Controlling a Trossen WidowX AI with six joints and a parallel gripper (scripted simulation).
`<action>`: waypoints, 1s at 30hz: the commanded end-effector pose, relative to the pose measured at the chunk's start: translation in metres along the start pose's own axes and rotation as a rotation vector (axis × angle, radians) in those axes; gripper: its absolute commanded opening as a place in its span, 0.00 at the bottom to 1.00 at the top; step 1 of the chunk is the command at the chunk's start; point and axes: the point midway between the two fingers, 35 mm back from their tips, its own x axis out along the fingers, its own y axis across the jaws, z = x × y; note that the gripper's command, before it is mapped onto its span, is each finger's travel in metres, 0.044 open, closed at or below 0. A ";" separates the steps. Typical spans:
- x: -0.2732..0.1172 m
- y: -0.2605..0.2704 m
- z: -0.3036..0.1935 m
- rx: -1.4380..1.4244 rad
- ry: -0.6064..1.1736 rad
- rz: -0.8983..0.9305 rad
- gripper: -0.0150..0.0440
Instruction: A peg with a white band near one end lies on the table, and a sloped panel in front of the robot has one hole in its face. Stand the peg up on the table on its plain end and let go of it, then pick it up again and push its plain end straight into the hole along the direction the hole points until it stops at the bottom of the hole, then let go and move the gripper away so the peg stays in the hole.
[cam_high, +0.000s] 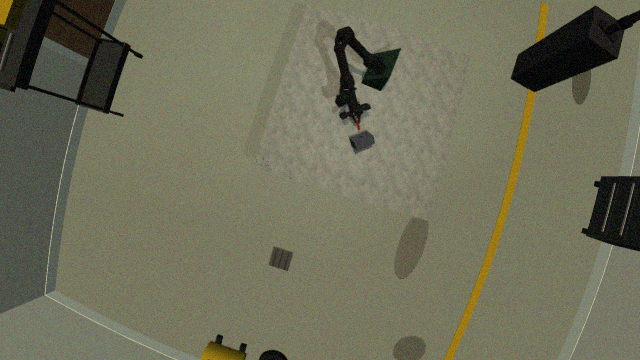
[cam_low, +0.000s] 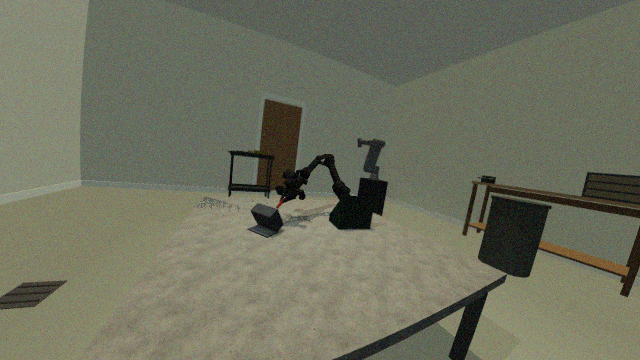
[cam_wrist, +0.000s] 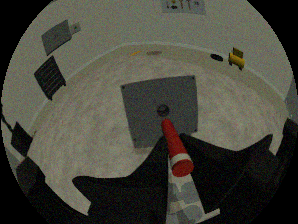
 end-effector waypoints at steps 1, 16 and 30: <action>0.006 0.000 0.001 -0.007 -0.010 0.001 0.25; 0.018 -0.001 0.002 -0.010 -0.033 -0.009 0.25; 0.033 -0.002 0.002 -0.008 -0.037 -0.011 0.25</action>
